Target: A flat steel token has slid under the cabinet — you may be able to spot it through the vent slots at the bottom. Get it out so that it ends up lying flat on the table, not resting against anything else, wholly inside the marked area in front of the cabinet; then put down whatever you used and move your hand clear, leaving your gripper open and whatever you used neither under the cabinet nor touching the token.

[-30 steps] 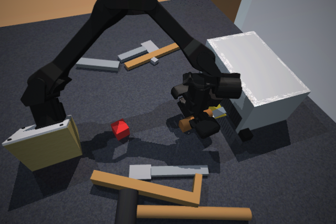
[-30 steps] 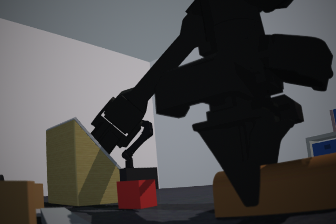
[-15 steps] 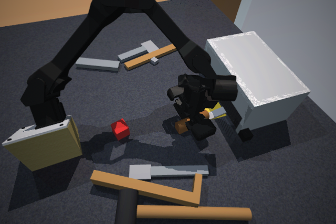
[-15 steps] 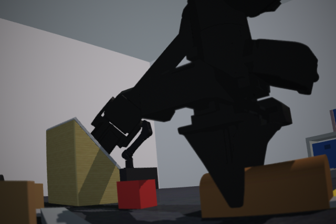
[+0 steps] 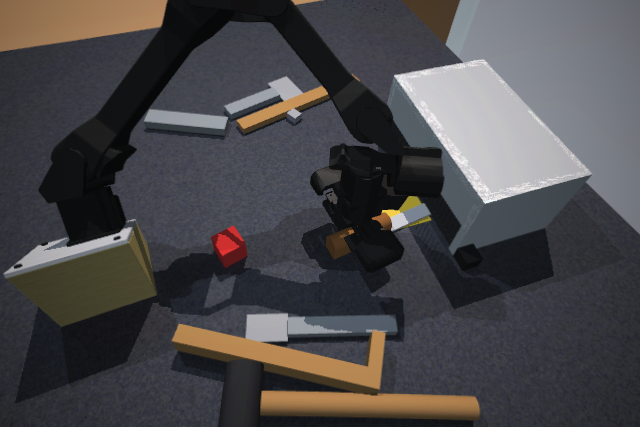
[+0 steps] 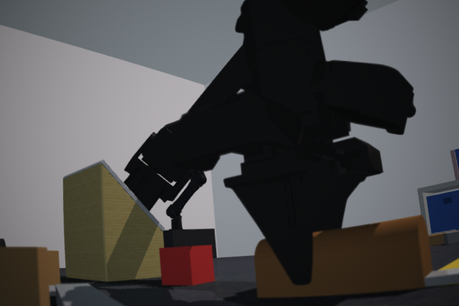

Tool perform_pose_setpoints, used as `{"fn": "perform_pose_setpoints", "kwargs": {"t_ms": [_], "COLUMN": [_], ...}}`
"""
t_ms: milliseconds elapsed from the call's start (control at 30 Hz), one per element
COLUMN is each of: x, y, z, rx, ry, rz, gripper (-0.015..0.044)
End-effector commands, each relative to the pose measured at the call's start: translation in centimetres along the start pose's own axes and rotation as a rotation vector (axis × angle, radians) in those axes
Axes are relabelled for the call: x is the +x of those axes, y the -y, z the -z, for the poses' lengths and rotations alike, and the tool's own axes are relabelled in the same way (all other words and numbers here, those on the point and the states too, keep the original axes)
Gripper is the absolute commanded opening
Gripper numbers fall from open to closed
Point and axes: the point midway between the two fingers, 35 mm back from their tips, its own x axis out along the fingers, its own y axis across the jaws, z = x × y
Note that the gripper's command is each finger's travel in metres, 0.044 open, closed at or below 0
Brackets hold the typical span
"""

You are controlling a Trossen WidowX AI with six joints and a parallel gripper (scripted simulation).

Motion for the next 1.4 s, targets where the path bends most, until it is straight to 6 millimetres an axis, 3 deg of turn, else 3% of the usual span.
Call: {"fn": "perform_pose_setpoints", "kwargs": {"t_ms": [0,1367], "x": [0.1,0.1], "y": [0.0,0.1], "z": [0.8,5.3], "rx": [0.001,0.003], "ry": [-0.005,-0.007], "rz": [0.000,0.001], "gripper": [0.0000,0.0000]}}
